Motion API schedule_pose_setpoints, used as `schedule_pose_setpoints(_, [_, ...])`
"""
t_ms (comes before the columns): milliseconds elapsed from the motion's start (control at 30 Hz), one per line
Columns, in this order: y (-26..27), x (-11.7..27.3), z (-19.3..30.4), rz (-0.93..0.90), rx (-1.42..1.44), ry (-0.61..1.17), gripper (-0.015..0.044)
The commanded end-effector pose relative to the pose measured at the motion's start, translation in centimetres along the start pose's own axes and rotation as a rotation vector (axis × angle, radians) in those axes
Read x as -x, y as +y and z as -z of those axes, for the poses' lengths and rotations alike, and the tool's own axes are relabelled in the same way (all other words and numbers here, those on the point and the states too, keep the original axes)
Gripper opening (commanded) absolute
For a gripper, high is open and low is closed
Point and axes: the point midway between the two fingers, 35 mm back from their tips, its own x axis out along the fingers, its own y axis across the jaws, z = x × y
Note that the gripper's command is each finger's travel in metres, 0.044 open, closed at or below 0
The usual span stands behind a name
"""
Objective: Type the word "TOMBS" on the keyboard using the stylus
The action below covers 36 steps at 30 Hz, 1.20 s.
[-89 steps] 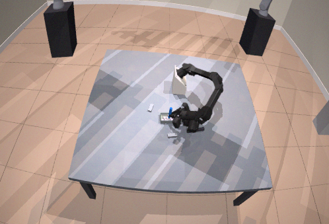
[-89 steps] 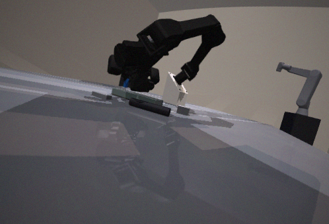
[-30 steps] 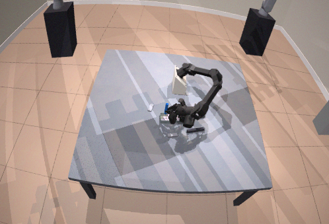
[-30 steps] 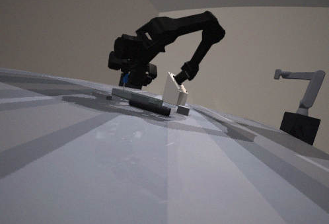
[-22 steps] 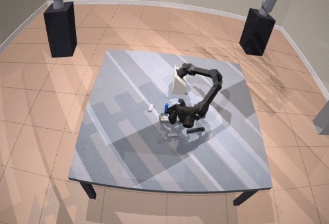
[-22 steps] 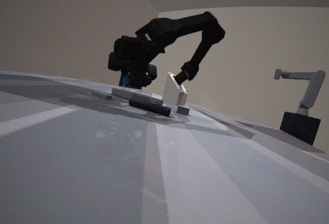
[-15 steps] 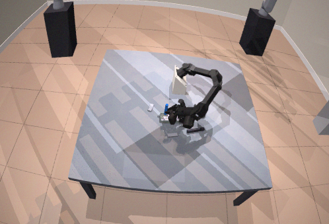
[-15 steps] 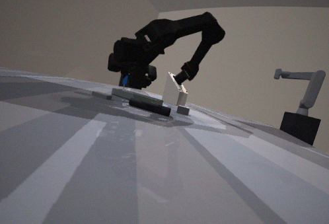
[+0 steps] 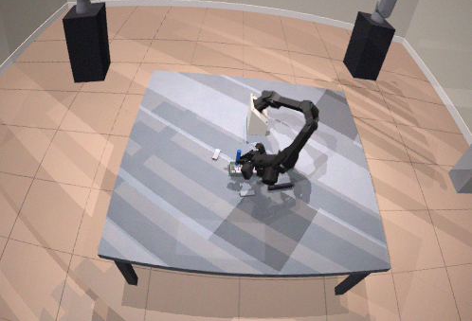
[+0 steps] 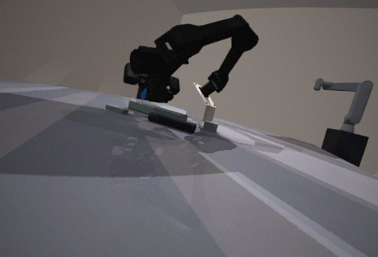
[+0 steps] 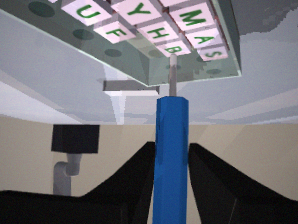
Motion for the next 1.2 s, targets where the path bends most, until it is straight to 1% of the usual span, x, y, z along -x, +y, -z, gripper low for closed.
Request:
schedule_pose_setpoints(0, [0.0,-0.1,-0.2,0.000,-0.004,-0.003,0.0081])
schedule_pose_setpoints(633, [0.0,-0.2,-0.4,0.000,-0.004,-0.003,0.0081])
schedule_pose_setpoints(933, [0.1,1.5,2.7,0.000,-0.005,-0.001,0.0081])
schedule_pose_setpoints(1133, [0.0,1.5,2.6,0.005,-0.013,-0.008,0.0085])
schedule_pose_setpoints(1167, [0.0,1.5,2.6,0.005,-0.013,-0.008,0.0078])
